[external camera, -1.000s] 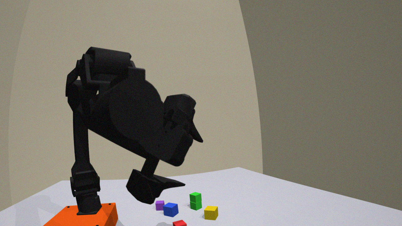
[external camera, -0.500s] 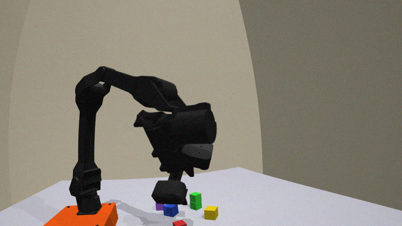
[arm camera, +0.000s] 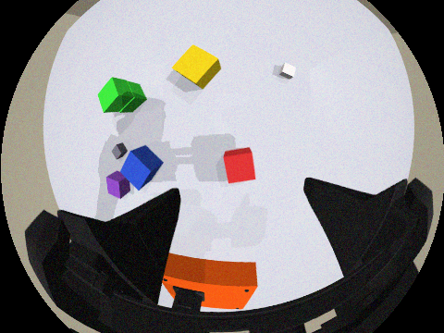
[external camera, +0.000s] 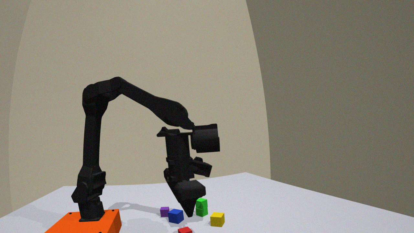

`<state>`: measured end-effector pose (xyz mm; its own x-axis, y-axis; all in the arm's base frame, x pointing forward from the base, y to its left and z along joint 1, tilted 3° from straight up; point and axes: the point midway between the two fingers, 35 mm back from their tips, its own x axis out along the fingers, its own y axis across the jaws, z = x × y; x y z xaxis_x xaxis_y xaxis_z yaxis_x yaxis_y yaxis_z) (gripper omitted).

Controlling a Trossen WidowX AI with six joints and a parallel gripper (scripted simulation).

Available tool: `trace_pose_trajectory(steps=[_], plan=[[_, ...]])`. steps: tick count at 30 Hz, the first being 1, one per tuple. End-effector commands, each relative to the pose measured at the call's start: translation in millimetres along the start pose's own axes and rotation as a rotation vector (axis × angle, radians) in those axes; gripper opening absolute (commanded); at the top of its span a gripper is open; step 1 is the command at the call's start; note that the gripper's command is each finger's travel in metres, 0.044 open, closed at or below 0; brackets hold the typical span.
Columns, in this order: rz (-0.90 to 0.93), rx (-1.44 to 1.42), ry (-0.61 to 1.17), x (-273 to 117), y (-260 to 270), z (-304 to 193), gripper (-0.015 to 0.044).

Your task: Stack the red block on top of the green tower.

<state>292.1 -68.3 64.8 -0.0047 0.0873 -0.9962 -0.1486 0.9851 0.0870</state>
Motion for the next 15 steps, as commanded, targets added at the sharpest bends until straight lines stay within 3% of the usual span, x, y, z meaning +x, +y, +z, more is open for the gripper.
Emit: trace_pose_trajectory(steps=[1,7,15], plan=[[-0.084,-0.119,0.040,5,6,-3,0.0440],[-0.089,-0.125,0.042,7,6,-4,0.0440],[-0.089,-0.125,0.043,49,0,-8,0.0440]])
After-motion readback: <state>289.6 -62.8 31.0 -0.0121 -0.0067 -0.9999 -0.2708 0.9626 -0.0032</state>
